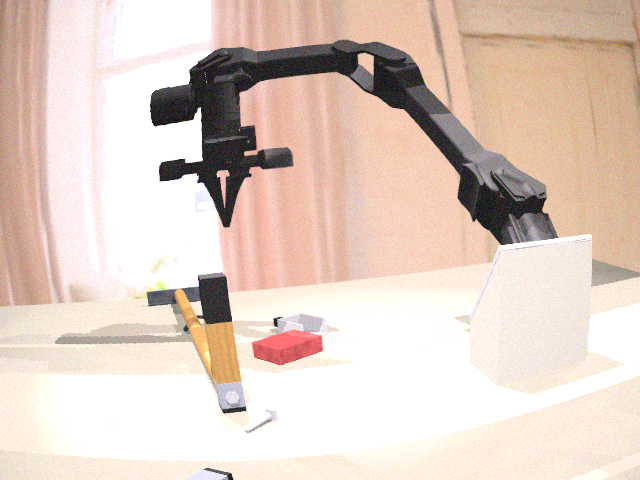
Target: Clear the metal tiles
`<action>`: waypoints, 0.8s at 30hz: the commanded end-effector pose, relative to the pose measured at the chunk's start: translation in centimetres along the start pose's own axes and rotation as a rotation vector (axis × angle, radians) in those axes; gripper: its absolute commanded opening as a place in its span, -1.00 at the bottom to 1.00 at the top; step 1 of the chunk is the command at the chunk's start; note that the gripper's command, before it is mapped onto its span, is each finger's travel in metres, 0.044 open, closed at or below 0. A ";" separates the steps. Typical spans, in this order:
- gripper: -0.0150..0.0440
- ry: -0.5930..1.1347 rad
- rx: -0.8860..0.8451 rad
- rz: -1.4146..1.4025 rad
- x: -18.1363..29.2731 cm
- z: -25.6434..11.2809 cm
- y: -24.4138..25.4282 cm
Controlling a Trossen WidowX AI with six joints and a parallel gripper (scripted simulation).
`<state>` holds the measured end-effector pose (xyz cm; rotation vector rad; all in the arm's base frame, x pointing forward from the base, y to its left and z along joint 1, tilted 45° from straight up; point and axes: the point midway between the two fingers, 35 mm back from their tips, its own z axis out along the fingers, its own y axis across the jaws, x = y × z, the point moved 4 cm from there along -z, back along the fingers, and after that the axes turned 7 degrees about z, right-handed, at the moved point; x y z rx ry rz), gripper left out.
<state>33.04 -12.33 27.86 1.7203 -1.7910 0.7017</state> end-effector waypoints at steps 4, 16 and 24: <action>-0.49 0.002 -0.011 -0.032 0.2 0.1 0.1; -0.49 -0.002 -0.009 -0.031 0.2 2.9 -0.6; -0.49 -0.003 -0.008 -0.031 0.3 4.9 -0.8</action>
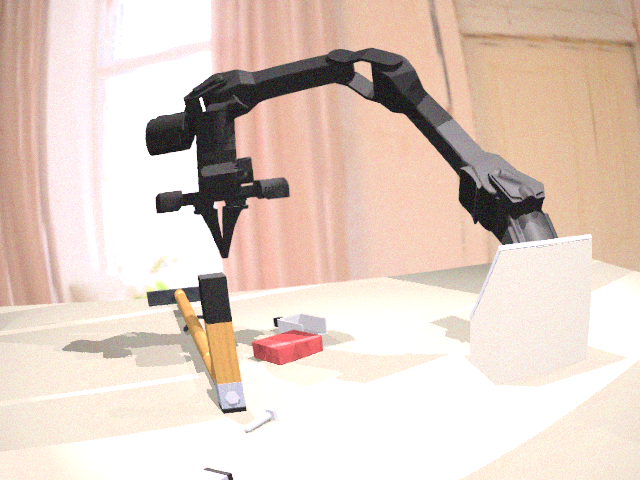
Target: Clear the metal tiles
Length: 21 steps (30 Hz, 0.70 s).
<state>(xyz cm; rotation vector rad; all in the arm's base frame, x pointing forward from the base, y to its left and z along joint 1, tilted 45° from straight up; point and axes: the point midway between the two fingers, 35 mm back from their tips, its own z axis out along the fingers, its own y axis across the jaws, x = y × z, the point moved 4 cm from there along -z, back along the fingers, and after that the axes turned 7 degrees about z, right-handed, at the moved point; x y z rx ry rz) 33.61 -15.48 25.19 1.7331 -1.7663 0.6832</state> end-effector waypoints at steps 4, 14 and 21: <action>-0.49 -0.004 0.002 -0.006 0.0 1.9 -0.2; -0.49 -0.002 0.004 -0.006 0.0 4.5 -0.3; -0.49 0.002 0.005 -0.007 0.1 6.3 -0.2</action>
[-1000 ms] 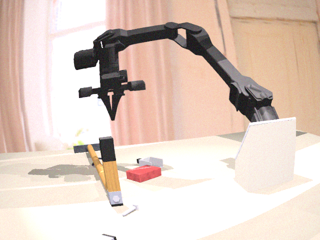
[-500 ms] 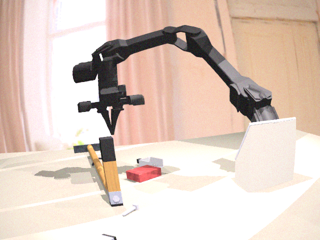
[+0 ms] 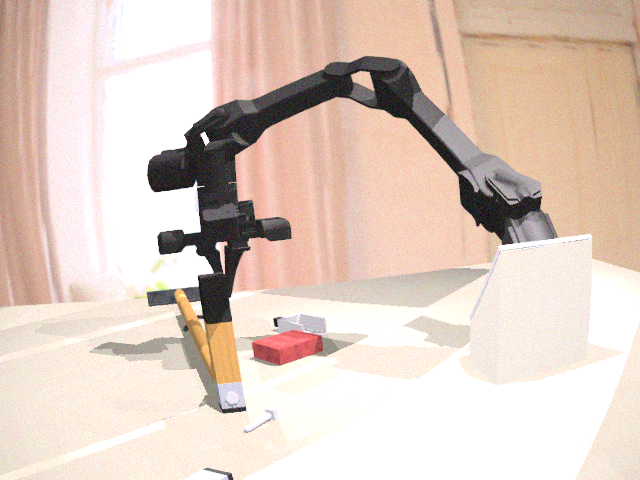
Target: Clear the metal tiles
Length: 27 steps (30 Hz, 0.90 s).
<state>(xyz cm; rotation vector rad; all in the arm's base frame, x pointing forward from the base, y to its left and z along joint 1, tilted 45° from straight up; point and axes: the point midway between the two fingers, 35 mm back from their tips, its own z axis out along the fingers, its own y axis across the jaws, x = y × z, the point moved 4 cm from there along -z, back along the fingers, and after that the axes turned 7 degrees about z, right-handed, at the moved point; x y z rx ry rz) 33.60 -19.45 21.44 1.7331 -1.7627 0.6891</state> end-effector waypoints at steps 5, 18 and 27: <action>-0.49 0.001 0.003 -0.007 0.0 2.1 0.2; -0.49 0.012 0.003 -0.009 0.1 5.4 0.8; -0.49 0.014 0.003 -0.010 0.2 5.8 0.5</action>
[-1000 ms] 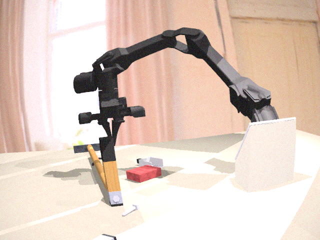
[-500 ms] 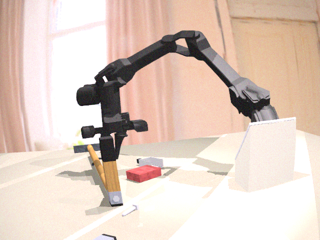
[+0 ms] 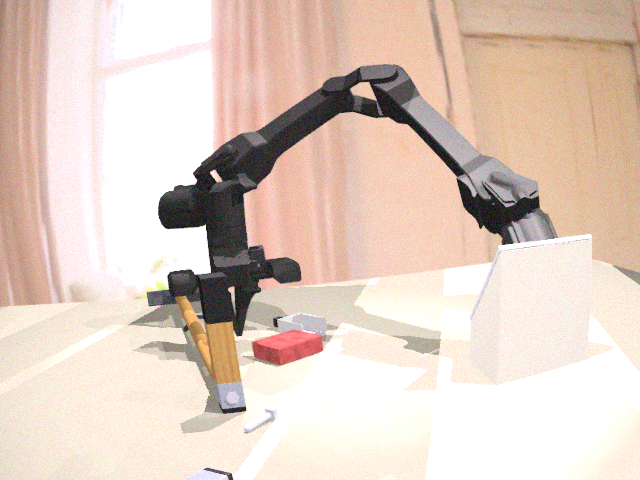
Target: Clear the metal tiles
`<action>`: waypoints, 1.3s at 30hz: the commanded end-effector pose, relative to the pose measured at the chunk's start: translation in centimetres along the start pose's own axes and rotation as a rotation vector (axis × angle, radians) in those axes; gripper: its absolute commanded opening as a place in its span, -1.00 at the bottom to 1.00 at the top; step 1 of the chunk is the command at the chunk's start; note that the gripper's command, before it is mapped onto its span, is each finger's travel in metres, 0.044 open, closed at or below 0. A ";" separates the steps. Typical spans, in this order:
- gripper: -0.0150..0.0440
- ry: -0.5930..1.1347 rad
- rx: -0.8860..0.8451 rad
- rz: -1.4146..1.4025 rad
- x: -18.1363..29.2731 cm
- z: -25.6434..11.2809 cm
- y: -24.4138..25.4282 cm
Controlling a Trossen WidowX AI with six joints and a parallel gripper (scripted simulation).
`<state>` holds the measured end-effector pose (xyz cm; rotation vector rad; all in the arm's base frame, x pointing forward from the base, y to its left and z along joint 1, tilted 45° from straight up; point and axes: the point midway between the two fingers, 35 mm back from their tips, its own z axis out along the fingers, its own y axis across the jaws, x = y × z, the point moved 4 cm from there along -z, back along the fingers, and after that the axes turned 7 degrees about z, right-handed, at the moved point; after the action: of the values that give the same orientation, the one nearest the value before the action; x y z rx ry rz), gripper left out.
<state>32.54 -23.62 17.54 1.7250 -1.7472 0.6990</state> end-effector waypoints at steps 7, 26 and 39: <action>-0.49 -0.003 0.005 -0.005 0.0 0.1 -1.0; -0.49 -0.004 0.005 -0.004 0.2 0.0 -2.9; -0.49 -0.004 0.006 -0.004 0.1 0.0 -4.2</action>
<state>36.23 -23.93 17.55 1.7350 -1.7438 0.6942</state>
